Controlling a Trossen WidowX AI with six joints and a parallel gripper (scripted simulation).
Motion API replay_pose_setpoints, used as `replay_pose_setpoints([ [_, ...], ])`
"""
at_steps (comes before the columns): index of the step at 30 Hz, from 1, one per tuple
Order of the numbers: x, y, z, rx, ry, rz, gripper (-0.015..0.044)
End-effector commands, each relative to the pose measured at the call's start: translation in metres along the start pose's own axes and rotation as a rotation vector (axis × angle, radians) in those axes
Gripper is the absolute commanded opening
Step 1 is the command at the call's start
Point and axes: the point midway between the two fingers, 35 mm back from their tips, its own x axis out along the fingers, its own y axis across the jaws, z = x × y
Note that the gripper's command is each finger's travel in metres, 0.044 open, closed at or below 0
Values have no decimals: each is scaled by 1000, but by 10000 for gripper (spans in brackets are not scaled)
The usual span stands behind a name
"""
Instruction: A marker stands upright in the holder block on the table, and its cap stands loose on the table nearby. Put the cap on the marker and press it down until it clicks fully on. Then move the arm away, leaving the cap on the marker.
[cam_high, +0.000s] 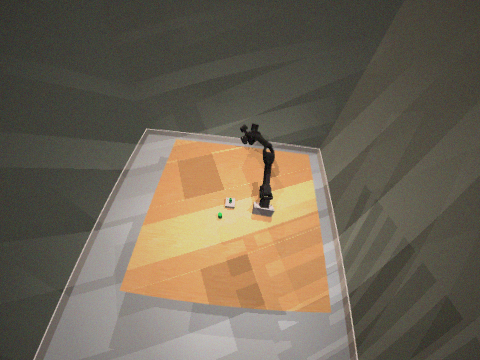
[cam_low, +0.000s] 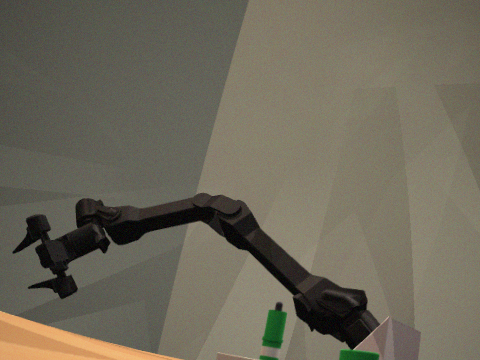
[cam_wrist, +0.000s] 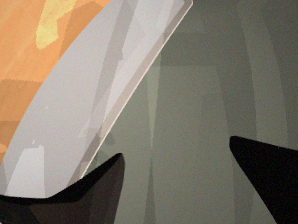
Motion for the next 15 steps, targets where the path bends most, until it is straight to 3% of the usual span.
replay_pose_setpoints([
  [1, 0, 0, 3, 8, -6, 0, 374],
  [6, 7, -12, 72, 220, -153, 26, 247],
  [15, -7, -26, 222, 580, -435, 222, 247],
])
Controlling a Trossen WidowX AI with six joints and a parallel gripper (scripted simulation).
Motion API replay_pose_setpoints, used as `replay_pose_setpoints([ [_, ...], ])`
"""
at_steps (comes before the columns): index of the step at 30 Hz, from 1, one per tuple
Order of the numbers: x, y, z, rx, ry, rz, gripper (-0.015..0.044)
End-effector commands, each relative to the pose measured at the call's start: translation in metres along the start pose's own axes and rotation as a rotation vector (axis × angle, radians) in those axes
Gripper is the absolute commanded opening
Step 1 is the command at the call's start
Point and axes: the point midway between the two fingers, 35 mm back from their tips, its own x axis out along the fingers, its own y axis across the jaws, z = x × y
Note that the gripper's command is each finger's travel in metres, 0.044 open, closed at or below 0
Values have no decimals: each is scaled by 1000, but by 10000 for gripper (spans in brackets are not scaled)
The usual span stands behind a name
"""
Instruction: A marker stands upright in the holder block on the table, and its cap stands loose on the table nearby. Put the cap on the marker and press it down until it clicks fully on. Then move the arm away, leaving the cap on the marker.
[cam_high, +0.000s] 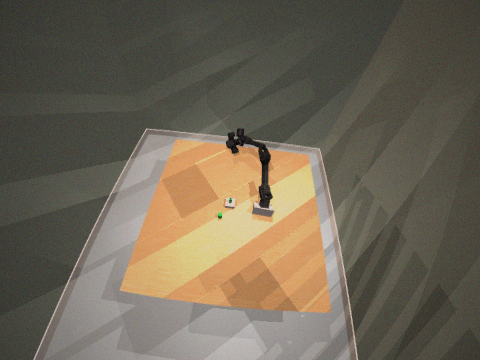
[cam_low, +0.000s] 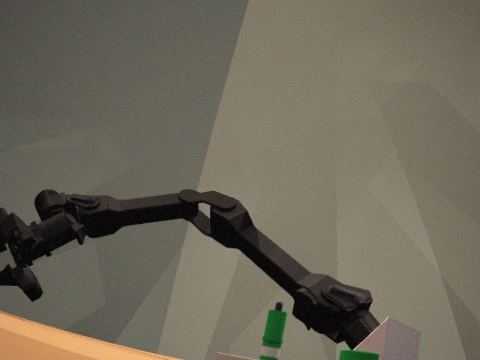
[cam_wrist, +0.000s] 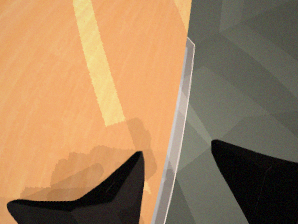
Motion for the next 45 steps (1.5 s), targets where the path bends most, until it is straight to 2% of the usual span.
replay_pose_setpoints([
  [1, 10, 27, 69, 164, -110, 116, 247],
  [6, 8, 62, 146, 330, -194, 278, 247],
  [12, -4, 94, 207, 455, -217, 430, 247],
  [20, -44, 152, 301, 609, -179, 677, 247],
  [27, -104, 212, 375, 698, -50, 873, 247],
  [33, -161, 260, 416, 732, 104, 961, 247],
  [39, -221, 305, 438, 748, 272, 968, 247],
  [45, -279, 346, 444, 764, 426, 887, 247],
])
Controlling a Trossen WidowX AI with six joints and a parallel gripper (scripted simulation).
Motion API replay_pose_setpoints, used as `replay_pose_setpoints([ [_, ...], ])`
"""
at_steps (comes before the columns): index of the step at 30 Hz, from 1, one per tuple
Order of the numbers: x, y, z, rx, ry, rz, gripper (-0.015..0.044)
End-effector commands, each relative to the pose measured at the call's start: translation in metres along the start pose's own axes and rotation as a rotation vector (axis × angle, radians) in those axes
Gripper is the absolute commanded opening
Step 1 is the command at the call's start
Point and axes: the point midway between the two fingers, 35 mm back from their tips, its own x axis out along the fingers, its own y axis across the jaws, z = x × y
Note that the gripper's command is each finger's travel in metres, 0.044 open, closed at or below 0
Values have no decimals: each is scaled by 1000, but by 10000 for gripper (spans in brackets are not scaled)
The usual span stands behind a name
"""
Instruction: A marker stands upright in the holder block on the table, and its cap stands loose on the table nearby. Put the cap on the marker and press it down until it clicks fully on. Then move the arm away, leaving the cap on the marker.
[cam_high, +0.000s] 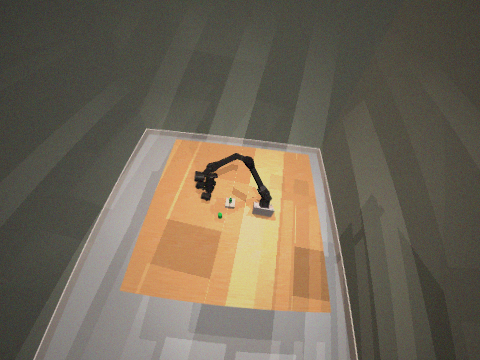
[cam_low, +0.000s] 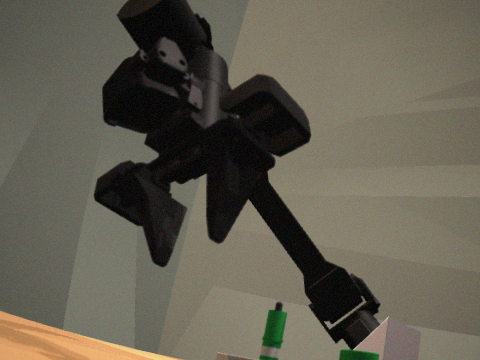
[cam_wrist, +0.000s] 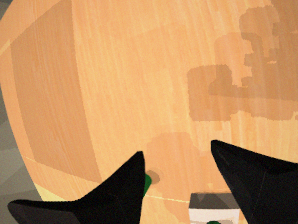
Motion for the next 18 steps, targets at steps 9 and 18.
replay_pose_setpoints([
  [9, -1, 96, -107, 178, 48, -328, 247],
  [18, 0, 99, -107, 180, 47, -332, 247],
])
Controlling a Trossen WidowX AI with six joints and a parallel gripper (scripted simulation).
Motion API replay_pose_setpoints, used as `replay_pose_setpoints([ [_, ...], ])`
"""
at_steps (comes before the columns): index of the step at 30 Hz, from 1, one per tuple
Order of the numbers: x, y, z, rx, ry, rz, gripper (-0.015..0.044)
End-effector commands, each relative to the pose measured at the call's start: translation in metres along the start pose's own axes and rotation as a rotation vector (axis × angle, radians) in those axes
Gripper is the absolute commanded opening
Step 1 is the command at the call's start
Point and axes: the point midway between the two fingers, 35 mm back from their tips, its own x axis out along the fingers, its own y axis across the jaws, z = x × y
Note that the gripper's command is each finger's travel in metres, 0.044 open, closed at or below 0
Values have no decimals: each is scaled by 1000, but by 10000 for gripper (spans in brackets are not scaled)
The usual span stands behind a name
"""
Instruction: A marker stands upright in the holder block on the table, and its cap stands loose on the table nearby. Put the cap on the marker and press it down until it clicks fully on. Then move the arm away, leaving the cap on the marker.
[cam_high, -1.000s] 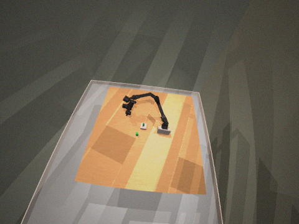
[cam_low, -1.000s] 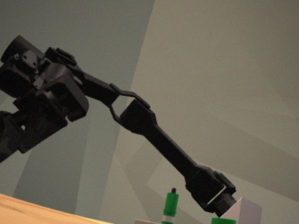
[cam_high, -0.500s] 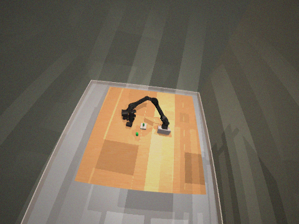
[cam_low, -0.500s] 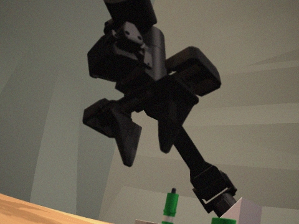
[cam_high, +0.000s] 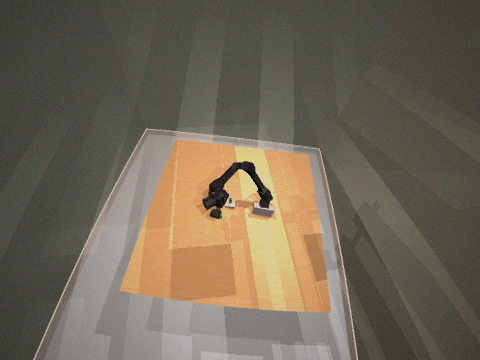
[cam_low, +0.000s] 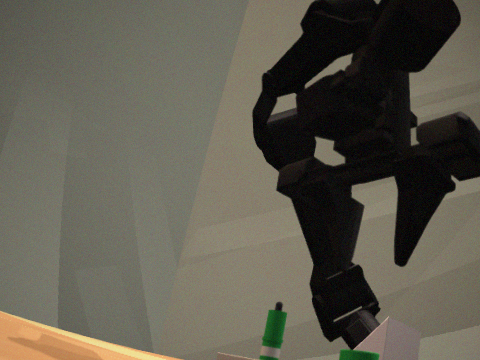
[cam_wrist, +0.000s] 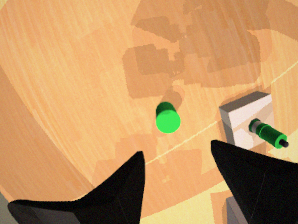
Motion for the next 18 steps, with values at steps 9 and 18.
replay_pose_setpoints([
  [9, 36, -1, -1, 17, -7, -14, 247],
  [18, 54, 2, -1, 17, -8, -14, 247],
])
